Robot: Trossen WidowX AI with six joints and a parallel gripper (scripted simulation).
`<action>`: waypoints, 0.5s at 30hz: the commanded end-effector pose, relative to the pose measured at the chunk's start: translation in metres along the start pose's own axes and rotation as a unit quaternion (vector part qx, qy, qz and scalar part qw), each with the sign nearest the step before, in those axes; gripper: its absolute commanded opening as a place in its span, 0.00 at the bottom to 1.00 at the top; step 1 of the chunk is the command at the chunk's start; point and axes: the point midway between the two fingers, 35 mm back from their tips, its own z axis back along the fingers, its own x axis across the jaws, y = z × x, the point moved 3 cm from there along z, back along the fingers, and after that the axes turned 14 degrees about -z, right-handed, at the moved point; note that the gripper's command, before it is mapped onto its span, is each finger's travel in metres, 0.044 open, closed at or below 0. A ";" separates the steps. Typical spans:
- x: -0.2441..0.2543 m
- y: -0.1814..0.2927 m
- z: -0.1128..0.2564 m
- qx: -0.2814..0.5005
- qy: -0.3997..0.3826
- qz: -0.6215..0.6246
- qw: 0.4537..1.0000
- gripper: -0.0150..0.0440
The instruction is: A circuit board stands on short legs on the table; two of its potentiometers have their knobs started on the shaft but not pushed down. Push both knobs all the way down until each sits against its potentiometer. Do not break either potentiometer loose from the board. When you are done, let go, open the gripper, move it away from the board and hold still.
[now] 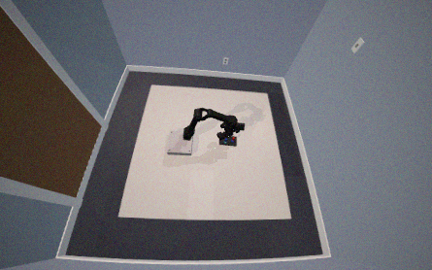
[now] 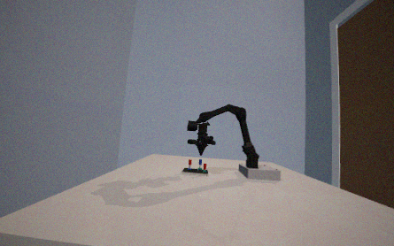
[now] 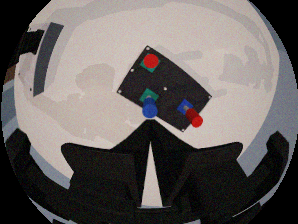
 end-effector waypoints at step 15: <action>0.000 0.000 -0.024 -0.002 -0.001 0.003 1.000 0.25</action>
